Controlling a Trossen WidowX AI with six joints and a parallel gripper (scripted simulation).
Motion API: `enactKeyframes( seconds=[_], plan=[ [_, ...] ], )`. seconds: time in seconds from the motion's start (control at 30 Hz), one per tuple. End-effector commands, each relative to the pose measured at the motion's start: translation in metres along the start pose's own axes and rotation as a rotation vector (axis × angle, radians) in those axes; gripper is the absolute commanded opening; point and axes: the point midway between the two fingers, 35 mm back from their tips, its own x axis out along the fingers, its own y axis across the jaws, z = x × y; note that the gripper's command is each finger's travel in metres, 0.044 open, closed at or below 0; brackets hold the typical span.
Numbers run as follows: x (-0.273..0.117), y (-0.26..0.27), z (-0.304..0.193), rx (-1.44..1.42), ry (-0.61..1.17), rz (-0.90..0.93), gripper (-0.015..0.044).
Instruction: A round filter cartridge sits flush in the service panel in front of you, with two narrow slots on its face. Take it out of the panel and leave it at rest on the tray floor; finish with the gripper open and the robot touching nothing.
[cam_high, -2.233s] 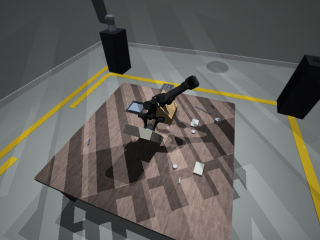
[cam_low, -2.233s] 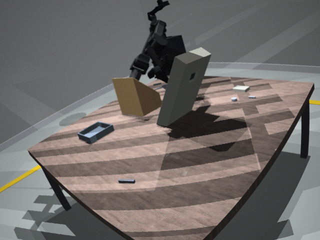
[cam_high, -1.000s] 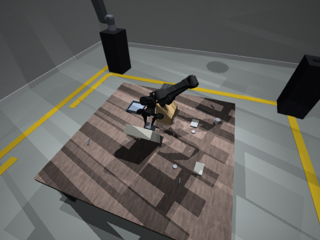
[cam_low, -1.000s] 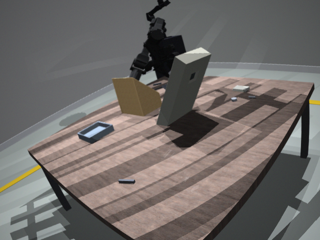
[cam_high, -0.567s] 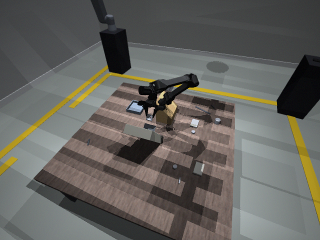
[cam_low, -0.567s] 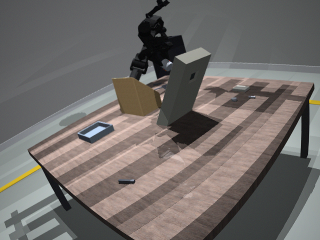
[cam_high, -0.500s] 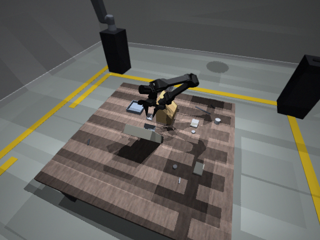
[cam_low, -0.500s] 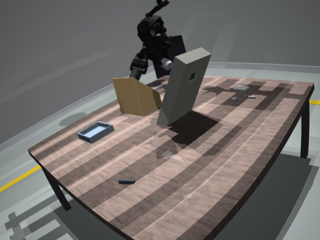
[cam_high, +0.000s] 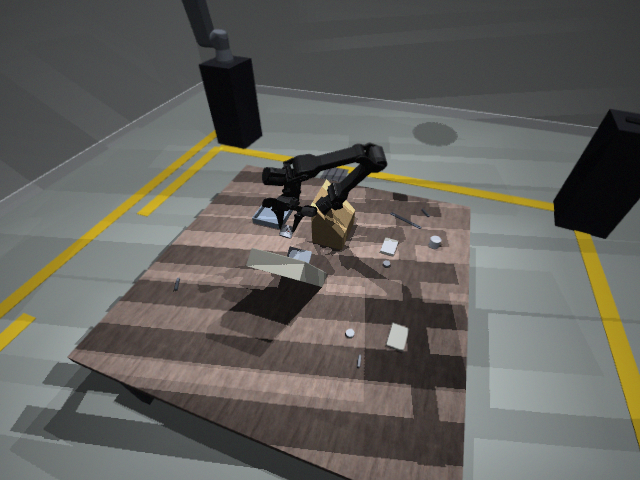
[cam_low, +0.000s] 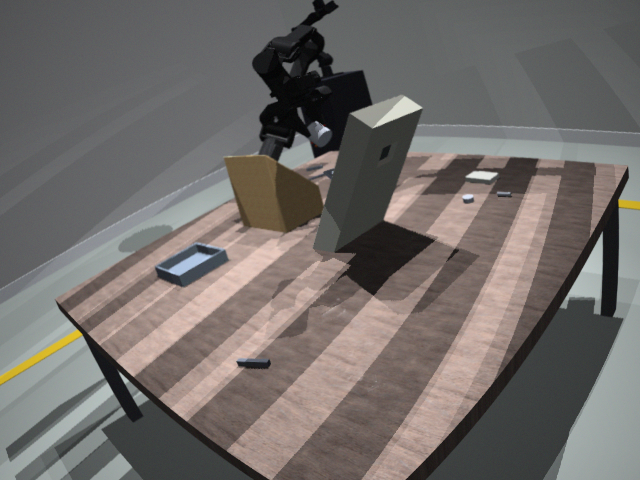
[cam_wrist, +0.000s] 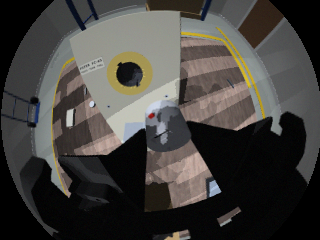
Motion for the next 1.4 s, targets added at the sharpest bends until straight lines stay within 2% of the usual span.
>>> enactKeyframes(
  seconds=[0.0, 0.3, 1.03, 1.37],
  plan=[
    [0.000, -0.018, 0.002, -0.012, -0.007, -0.009, 0.0000],
    [0.001, -0.041, -0.010, 0.063, 0.009, -0.032, 0.0000],
    [-0.068, -0.197, -0.120, 0.971, -0.005, -0.585, 0.0000],
    [-0.070, -0.207, -0.138, 1.028, -0.012, -0.624, 0.0000]
  ],
)
